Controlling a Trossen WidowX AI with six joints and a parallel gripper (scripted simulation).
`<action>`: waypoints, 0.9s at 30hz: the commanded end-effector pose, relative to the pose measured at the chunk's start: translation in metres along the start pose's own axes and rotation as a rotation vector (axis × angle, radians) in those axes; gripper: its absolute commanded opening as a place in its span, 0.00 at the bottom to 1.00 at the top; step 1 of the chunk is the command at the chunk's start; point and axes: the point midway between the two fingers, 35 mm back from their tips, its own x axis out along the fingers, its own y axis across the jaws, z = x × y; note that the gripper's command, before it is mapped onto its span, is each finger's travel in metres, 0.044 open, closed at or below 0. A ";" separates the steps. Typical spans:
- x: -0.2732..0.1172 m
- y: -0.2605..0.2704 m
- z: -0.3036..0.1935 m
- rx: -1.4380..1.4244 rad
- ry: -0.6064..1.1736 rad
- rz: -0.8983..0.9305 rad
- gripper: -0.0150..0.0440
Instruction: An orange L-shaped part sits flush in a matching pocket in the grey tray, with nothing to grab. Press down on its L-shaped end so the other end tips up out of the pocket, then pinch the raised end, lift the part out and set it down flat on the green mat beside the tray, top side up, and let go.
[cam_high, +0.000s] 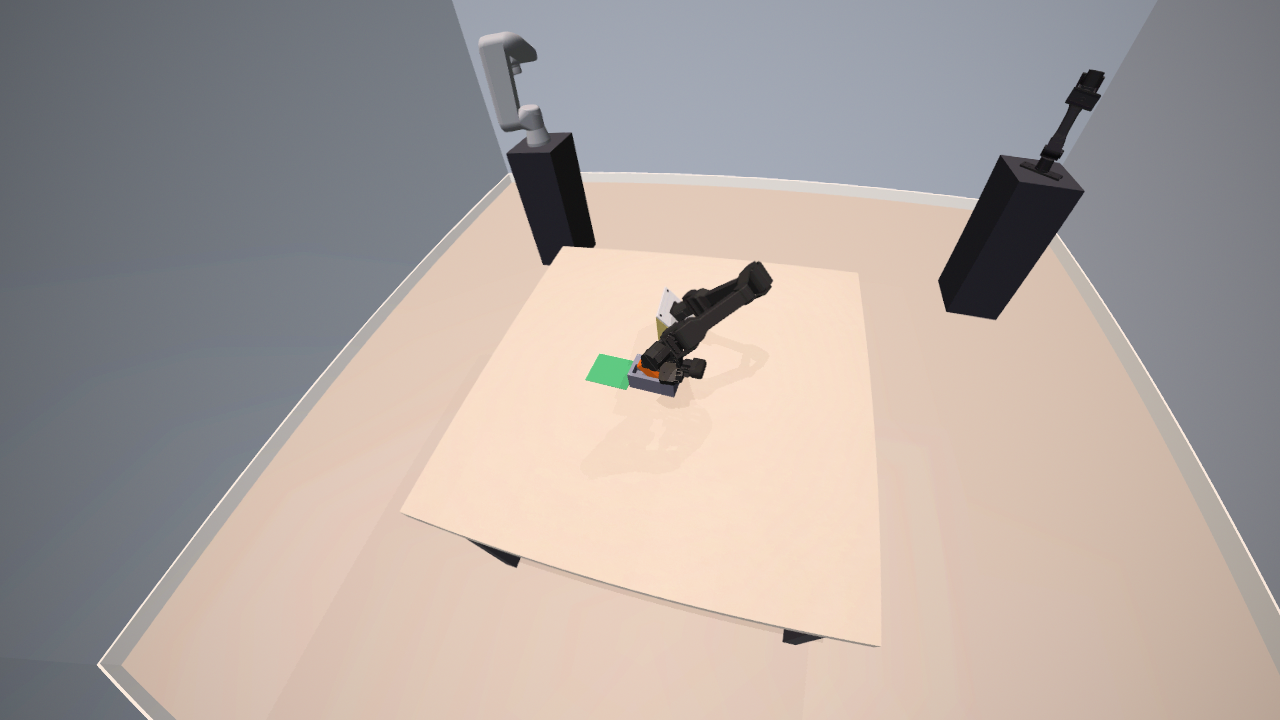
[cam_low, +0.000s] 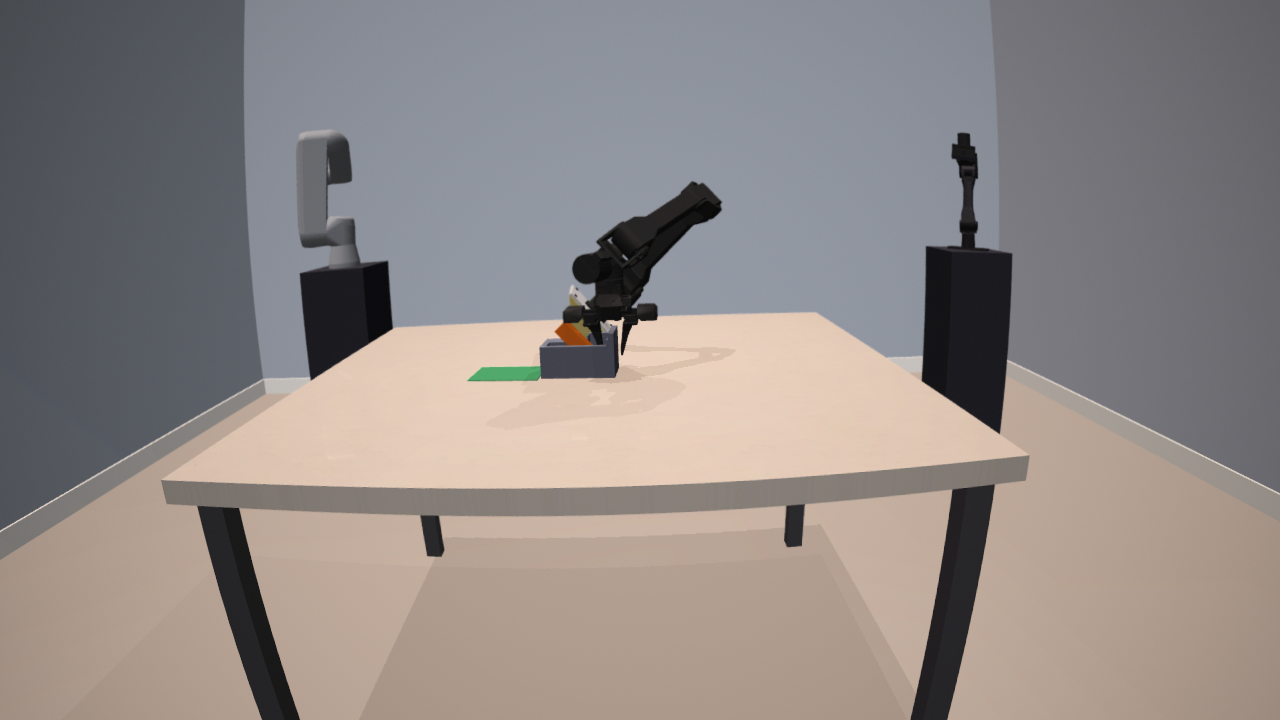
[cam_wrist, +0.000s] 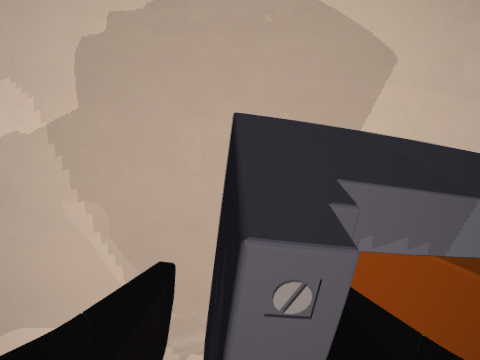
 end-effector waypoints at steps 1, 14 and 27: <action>0.000 0.000 0.000 0.000 0.000 0.000 0.56; -0.014 0.010 -0.002 0.010 0.007 -0.007 0.56; -0.108 -0.002 -0.001 0.011 0.009 -0.009 0.56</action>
